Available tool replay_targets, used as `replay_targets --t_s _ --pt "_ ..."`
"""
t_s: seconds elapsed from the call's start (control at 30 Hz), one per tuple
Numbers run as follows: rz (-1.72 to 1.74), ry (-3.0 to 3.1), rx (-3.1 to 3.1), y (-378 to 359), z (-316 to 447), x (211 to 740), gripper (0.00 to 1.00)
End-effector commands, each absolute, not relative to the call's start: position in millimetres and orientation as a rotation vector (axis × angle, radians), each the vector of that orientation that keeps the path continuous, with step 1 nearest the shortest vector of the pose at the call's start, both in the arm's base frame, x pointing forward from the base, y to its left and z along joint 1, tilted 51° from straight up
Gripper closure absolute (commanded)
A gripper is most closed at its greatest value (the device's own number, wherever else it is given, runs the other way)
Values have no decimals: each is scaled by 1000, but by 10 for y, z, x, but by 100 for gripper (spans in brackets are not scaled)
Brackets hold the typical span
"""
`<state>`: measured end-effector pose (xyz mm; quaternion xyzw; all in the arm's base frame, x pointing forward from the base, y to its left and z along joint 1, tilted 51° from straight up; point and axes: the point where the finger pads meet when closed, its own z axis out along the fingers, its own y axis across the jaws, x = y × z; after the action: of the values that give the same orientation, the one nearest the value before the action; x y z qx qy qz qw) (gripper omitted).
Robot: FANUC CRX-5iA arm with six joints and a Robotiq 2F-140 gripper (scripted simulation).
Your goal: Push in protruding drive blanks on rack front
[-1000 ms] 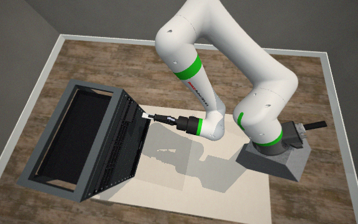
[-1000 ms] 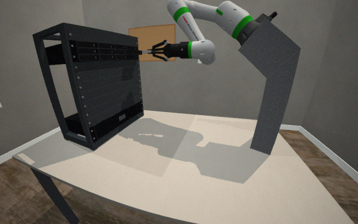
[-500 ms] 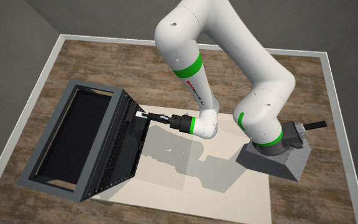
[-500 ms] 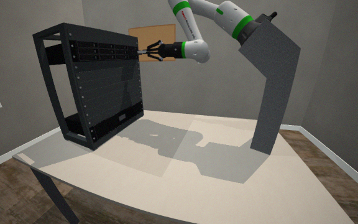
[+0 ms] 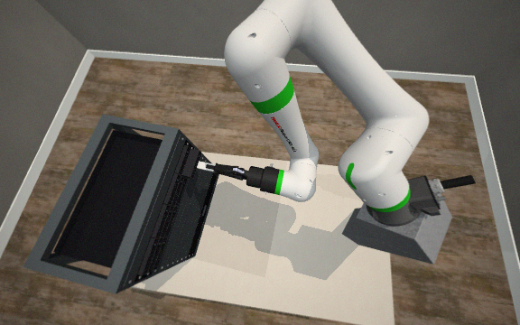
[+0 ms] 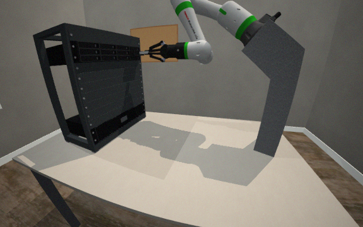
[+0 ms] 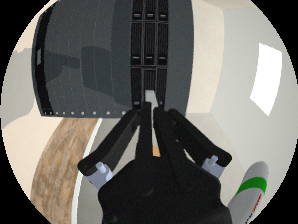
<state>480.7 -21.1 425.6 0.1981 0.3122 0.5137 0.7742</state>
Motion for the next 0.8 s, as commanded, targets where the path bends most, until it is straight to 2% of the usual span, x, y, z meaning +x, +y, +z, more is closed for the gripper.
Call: replay_targets --t_s 0.0,0.77 --pt "1113 676 428 -209 4258 4804 90" --pt "1113 676 428 -208 4328 4869 90"
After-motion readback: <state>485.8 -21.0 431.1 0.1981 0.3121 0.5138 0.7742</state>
